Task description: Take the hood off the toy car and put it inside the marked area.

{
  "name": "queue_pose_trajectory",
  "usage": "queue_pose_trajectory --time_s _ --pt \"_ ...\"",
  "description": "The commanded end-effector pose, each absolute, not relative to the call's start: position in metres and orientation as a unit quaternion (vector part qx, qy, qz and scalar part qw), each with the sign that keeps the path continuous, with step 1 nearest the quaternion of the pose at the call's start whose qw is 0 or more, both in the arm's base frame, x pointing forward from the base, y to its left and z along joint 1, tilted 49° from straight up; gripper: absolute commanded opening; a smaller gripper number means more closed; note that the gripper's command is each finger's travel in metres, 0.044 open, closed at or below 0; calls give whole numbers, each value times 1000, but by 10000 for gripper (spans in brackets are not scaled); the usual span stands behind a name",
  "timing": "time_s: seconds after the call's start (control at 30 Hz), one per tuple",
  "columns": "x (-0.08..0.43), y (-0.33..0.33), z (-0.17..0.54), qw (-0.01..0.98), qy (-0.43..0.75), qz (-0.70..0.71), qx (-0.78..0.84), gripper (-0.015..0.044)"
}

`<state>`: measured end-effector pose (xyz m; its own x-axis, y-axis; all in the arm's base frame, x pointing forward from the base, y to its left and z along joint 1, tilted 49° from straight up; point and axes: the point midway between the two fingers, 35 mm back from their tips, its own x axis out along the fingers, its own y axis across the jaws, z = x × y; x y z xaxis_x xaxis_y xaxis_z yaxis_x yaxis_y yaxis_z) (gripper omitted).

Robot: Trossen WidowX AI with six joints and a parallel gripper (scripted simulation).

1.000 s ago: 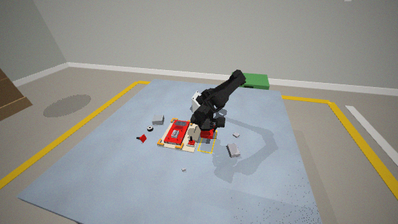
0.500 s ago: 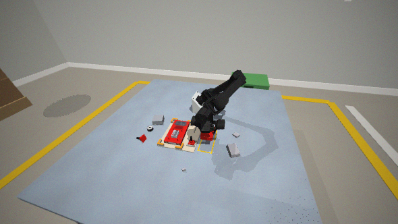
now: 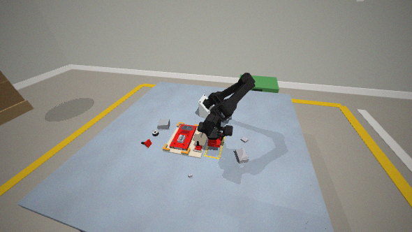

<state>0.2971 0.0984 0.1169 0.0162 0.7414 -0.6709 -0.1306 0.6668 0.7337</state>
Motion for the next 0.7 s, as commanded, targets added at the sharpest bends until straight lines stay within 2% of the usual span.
queue_pose_trajectory --time_s 0.0,0.67 --pt "296 102 115 668 621 327 248 0" --pt "294 115 105 667 620 328 249 0"
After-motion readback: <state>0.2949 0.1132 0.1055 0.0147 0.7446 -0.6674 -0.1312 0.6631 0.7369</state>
